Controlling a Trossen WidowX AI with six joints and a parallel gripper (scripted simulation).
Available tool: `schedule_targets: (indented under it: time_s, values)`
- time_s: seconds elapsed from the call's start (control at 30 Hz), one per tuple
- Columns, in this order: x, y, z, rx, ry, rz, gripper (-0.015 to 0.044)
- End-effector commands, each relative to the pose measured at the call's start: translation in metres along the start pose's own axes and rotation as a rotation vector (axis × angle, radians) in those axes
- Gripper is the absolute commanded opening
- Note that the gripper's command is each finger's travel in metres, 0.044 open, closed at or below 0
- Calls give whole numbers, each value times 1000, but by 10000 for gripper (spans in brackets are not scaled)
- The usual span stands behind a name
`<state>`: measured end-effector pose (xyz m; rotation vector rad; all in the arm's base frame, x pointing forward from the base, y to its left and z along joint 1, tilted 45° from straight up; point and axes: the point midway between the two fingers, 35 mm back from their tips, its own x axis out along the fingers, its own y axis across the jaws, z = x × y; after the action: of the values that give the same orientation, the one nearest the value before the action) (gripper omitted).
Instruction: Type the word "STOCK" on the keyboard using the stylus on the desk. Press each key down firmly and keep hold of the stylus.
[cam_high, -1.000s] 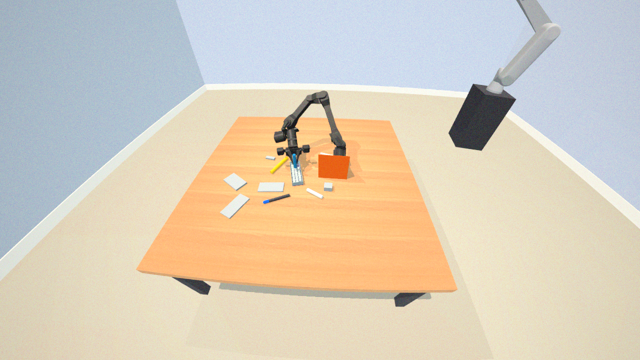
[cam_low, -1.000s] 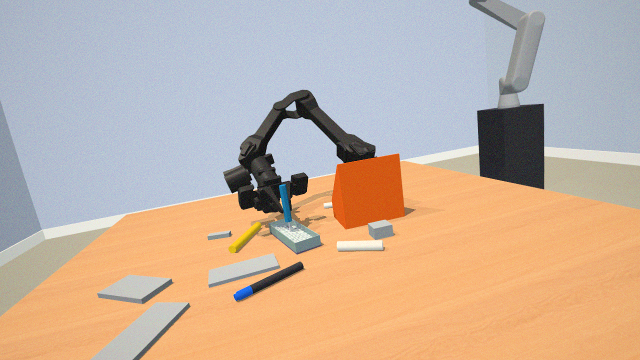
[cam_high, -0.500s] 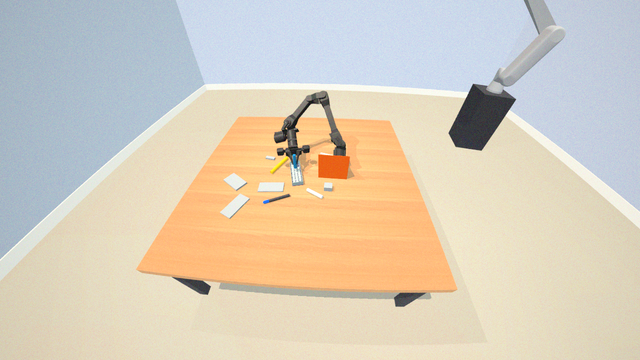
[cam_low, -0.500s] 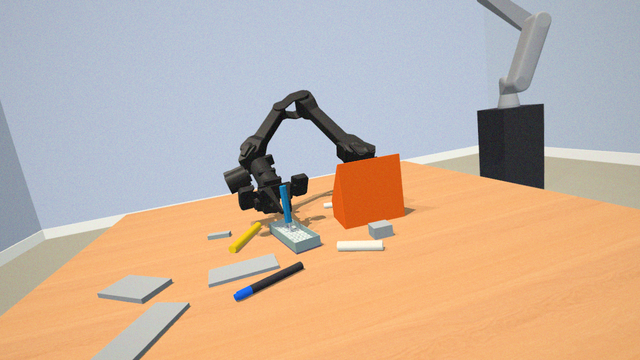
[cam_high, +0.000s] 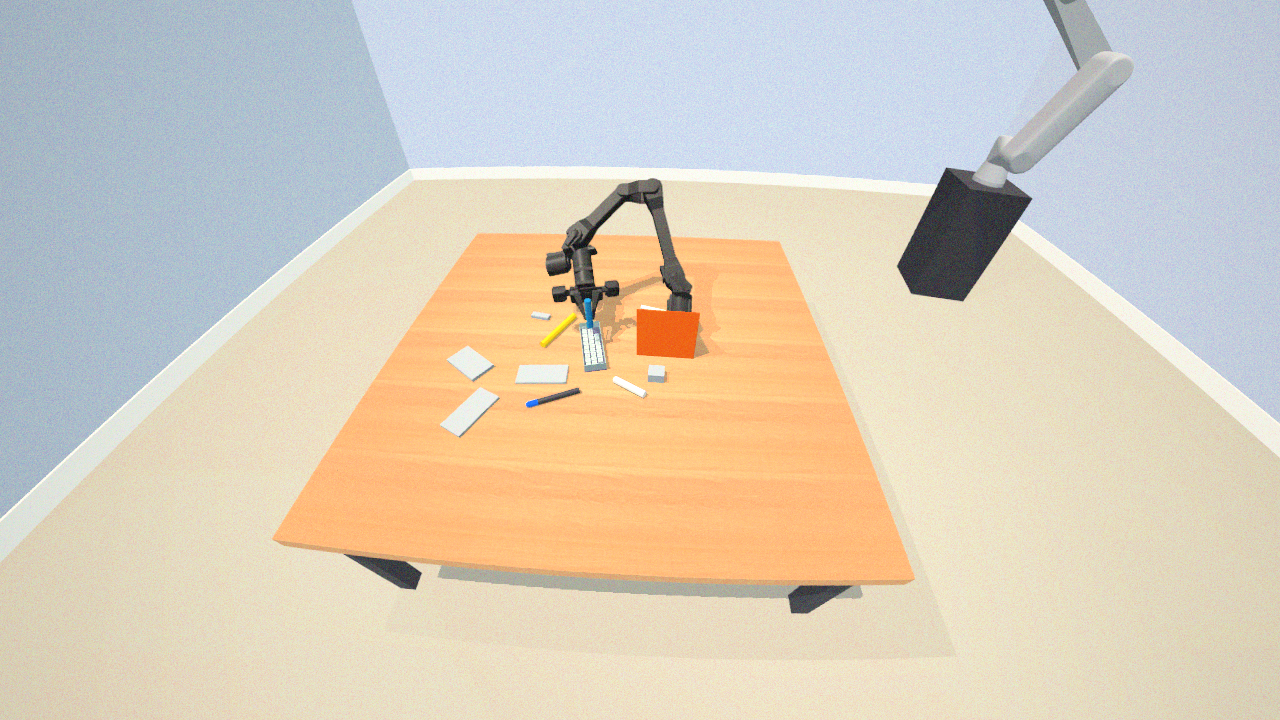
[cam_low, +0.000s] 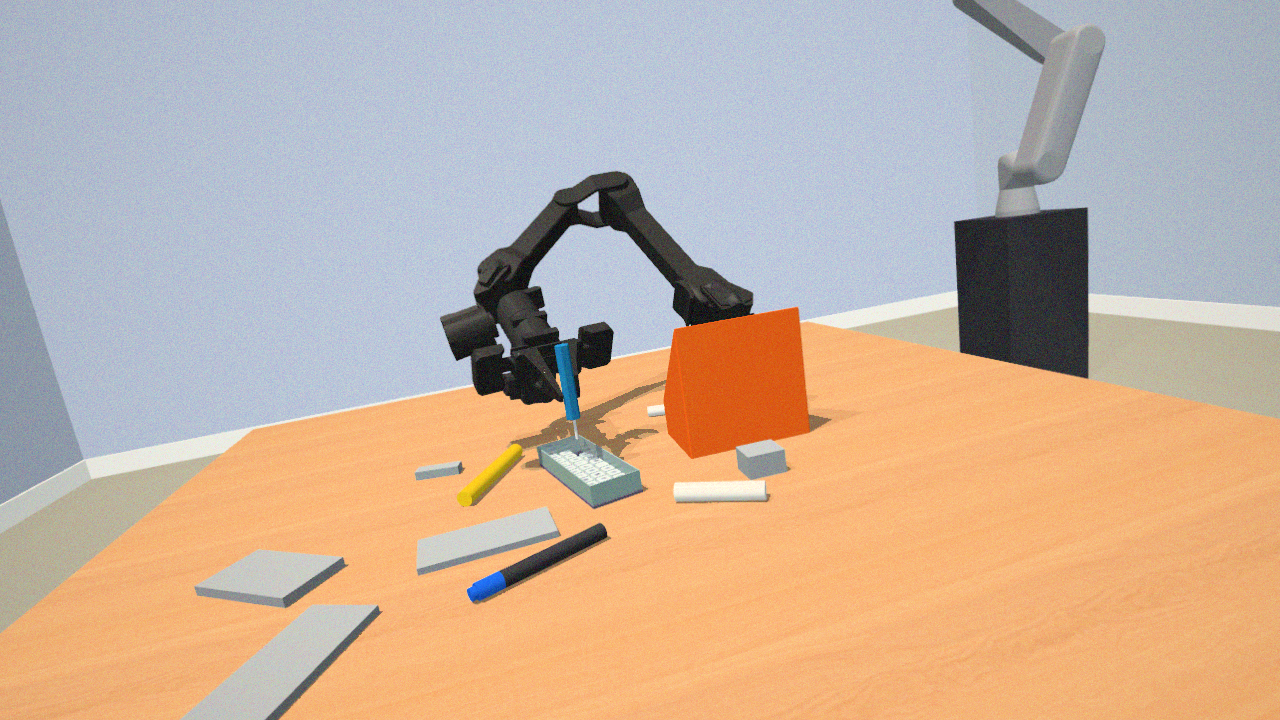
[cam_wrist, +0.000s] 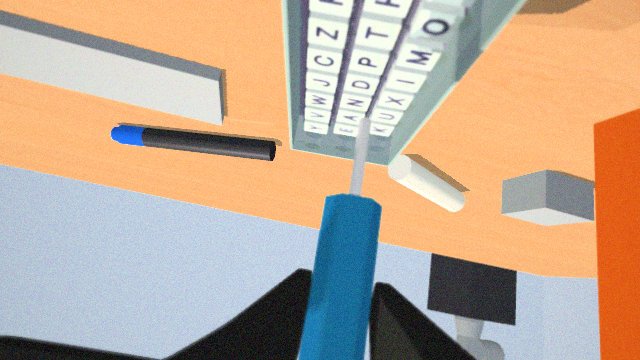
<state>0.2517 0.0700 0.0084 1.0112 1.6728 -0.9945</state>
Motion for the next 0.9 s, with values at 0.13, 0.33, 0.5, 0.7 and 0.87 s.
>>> schedule_targets:
  time_s: [0.13,0.33,0.5,0.7,0.87]
  values:
    - [0,-1,0,0,0,0,38]
    - [-7,-13,0,4,3,2,0]
    - [-9,-18,1,5,3,2,0]
    - [-1,-18,16,5,3,1,0]
    - [0,-18,17,5,3,1,0]
